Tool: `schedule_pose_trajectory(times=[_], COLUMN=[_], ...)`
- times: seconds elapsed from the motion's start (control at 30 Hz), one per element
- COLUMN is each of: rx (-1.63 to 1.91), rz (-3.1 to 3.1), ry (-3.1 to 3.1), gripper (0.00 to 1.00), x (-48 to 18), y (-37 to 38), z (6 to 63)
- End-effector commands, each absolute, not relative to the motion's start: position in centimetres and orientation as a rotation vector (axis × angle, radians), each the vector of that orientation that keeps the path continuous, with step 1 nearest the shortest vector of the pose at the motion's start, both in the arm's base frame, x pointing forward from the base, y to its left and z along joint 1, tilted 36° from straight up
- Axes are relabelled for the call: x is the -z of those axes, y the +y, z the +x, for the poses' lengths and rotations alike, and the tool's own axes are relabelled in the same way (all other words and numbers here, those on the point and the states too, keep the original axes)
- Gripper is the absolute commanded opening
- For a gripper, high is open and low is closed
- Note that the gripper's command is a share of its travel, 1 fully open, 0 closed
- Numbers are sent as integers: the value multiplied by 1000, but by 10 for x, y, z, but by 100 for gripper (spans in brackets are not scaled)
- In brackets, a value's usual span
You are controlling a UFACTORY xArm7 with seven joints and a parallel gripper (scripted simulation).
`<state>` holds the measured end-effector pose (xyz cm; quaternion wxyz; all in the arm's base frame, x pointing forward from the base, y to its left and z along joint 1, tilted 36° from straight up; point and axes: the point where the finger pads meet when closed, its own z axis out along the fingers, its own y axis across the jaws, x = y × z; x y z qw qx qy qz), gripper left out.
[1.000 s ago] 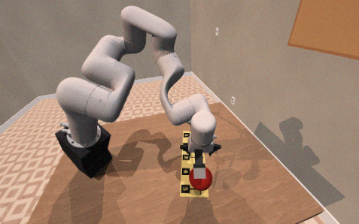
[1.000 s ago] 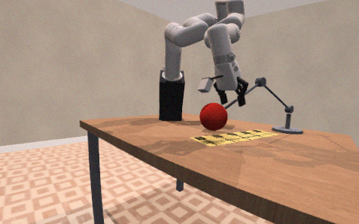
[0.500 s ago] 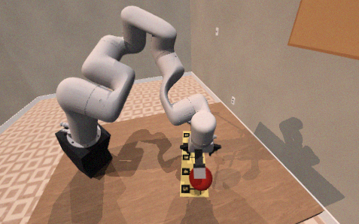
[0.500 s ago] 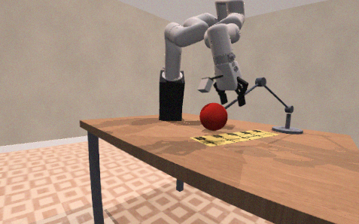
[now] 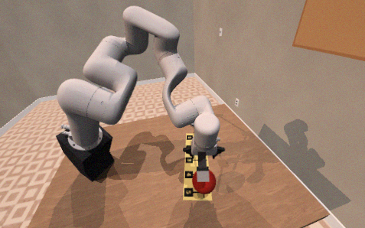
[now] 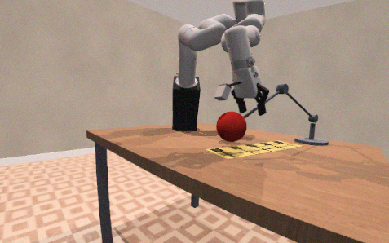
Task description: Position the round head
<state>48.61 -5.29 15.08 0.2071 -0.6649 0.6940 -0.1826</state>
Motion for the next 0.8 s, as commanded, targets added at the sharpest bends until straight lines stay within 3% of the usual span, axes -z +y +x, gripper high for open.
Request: schedule_pose_trajectory(times=[0.0,0.77], rx=[511,511], rz=[-1851,-1850], ry=[1930,1930], gripper=[100,100], x=[-156,-228], y=[-53,-55], z=[484,439])
